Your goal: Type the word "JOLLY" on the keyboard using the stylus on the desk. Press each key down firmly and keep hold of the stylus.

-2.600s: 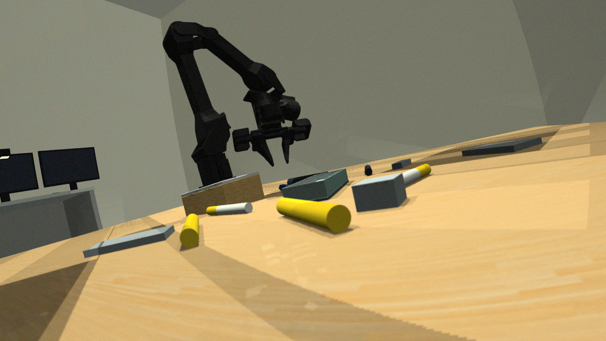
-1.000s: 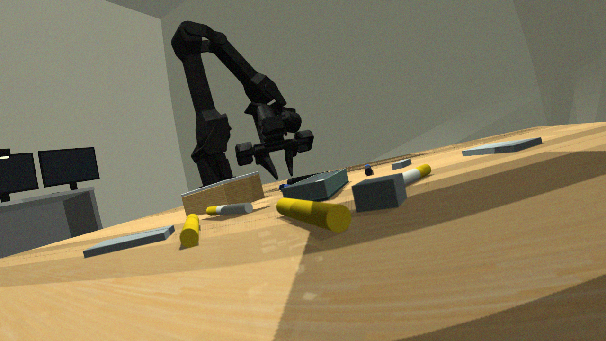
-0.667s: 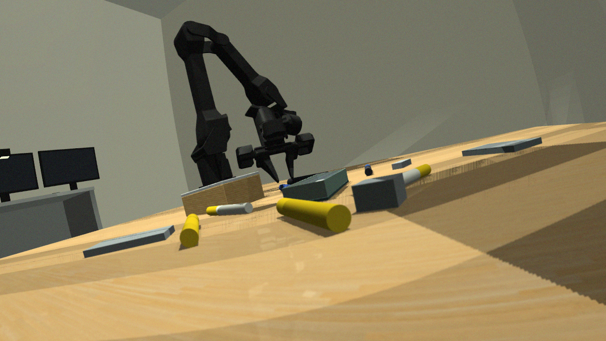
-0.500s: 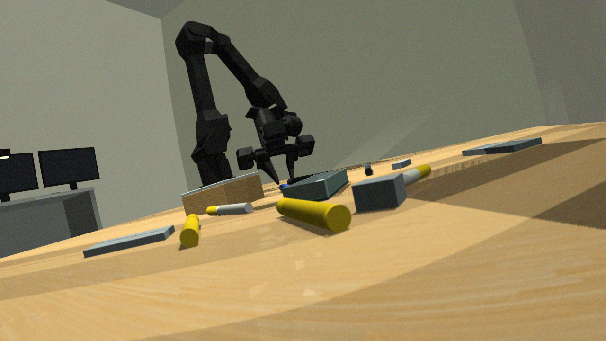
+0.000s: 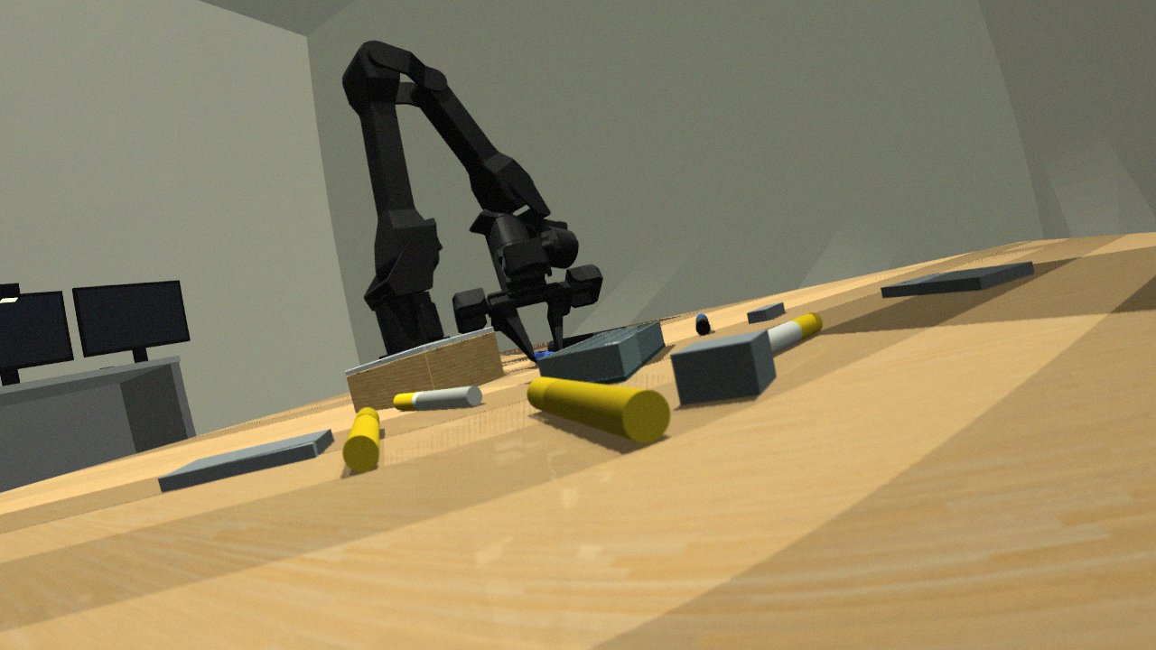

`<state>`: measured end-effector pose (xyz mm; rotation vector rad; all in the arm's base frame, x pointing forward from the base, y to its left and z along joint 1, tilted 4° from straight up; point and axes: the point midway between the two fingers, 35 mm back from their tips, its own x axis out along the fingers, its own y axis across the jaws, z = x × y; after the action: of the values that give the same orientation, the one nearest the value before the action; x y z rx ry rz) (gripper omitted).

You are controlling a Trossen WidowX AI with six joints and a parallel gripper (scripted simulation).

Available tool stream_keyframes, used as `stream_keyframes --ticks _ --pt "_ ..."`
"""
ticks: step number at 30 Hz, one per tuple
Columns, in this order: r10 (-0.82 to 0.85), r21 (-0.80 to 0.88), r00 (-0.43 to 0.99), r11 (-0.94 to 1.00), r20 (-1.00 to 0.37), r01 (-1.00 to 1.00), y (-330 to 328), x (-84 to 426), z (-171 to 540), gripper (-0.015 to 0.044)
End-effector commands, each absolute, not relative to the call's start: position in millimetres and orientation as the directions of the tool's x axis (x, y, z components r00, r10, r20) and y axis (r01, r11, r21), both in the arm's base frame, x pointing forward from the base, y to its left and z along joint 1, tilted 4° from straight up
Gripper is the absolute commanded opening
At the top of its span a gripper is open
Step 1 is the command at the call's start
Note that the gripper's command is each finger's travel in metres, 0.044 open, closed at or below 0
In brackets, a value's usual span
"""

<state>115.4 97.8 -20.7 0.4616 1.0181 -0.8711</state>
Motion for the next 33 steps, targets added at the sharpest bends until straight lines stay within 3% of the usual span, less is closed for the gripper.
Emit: stream_keyframes --ticks 1,5,10,13,33 --pt "-0.412 -0.052 0.244 0.588 -0.878 0.807 97.2 115.2 -24.3 0.0150" --pt "-0.412 -0.052 0.244 0.588 -0.878 0.807 97.1 115.1 -25.8 0.0150" --pt "-0.410 -0.053 0.243 0.590 -0.879 0.806 97.6 115.1 -24.0 0.0019" --pt "-0.410 -0.053 0.243 0.590 -0.879 0.806 97.6 115.1 -24.0 0.0000" --pt "-0.410 -0.052 0.243 0.590 -0.879 0.806 98.4 118.2 25.2 0.0000"
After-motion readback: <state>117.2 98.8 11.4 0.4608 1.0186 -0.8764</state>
